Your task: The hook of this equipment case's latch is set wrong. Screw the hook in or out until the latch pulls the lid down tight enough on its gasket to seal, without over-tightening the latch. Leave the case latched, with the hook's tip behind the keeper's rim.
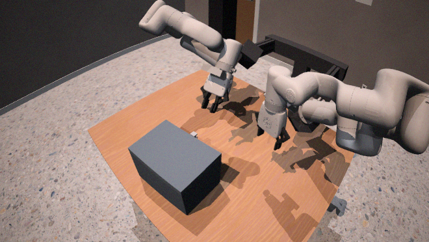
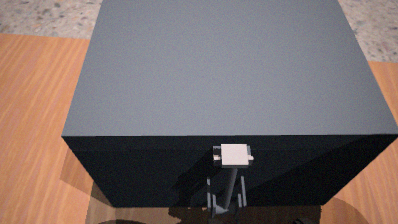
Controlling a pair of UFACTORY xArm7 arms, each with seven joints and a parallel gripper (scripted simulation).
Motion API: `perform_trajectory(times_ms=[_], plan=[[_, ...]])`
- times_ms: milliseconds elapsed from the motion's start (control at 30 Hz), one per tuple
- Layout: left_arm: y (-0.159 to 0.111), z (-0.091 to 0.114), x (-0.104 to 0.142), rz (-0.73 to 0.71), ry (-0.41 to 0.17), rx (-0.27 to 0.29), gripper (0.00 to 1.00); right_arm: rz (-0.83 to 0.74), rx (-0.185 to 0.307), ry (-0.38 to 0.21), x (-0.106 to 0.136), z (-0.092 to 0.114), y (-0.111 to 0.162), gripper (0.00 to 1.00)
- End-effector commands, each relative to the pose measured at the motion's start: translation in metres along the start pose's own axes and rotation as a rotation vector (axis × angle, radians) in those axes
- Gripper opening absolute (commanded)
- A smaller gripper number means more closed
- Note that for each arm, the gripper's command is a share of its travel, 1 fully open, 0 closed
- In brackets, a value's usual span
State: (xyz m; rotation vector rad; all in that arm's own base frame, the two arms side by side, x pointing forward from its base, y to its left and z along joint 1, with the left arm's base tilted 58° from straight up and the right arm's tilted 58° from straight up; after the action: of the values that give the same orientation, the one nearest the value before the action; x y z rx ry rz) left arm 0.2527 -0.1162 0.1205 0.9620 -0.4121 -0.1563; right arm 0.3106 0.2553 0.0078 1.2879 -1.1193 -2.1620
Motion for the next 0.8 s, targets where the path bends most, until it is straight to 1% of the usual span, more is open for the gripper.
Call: perform_trajectory(times_ms=[0,167,233,267,367,500,567,667,767], plan=[[-0.001,0.001,0.001,0.0,-0.003,-0.003,1.0,0.0,0.003,-0.001,-0.01,0.015,0.001,0.41],[-0.001,0.001,0.001,0.0,-0.003,-0.003,1.0,0.0,0.004,-0.005,-0.011,0.016,0.001,0.41],[-0.001,0.001,0.001,0.0,-0.003,-0.003,1.0,0.0,0.004,-0.026,-0.012,0.016,0.001,0.41],[-0.001,0.001,0.001,0.0,-0.003,-0.003,1.0,0.0,0.004,-0.047,-0.013,0.016,0.001,0.41],[-0.001,0.001,0.001,0.0,-0.003,-0.003,1.0,0.0,0.003,-0.146,-0.017,0.015,0.001,0.41],[-0.001,0.001,0.001,0.0,-0.003,-0.003,1.0,-0.001,0.001,-0.332,-0.023,0.013,0.001,0.41],[-0.001,0.001,0.001,0.0,-0.003,-0.003,1.0,-0.001,0.001,-0.332,-0.023,0.013,0.001,0.41],[-0.001,0.001,0.001,0.0,-0.003,-0.003,1.0,-0.001,0.0,-0.469,-0.028,0.01,0.001,0.41],[-0.001,0.001,0.001,0.0,-0.003,-0.003,1.0,-0.001,-0.001,-0.567,-0.031,0.008,0.001,0.41]])
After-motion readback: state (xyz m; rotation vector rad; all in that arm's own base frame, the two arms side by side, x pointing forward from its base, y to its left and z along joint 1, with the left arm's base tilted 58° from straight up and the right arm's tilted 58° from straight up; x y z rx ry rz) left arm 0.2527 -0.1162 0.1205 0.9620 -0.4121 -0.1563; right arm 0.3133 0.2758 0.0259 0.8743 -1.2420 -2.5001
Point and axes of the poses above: on each arm, the point where the finger pads meet when closed, its own z axis back along the fingers, its own y axis across the jaws, x = y × z, the point moved 4 cm from there along z, back along the fingers, and after that the axes turned 1 degree about z, right-handed, at the moved point
